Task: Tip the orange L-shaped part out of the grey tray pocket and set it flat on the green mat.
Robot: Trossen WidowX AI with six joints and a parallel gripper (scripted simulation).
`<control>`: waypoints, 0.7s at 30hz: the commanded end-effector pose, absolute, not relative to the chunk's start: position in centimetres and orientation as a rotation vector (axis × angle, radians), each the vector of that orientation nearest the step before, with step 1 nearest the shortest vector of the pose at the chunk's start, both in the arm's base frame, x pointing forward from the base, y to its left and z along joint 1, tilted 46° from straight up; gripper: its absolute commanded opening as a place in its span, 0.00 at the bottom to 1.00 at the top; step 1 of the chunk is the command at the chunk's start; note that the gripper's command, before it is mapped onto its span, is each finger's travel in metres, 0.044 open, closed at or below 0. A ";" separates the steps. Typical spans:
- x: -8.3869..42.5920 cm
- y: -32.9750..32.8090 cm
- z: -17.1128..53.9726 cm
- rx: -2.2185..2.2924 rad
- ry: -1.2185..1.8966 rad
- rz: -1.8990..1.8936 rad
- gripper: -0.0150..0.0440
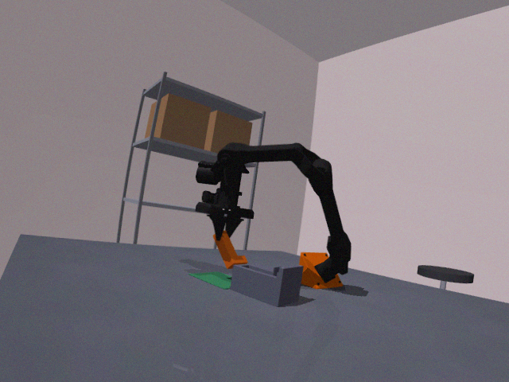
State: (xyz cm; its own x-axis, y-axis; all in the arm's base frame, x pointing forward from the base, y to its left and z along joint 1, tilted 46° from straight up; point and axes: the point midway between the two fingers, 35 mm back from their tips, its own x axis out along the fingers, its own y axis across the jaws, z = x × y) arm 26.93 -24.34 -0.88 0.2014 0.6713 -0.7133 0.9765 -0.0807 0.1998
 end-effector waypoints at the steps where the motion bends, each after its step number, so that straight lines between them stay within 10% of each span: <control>1: 27.2 -23.7 -1.3 1.828 1.539 -0.590 0.25; 21: 27.8 -21.8 -3.3 1.828 1.540 -0.588 0.25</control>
State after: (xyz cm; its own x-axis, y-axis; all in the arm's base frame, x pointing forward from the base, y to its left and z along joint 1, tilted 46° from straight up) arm 27.61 -22.07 -3.17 0.1997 0.6735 -0.7117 0.9768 -0.0791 0.1992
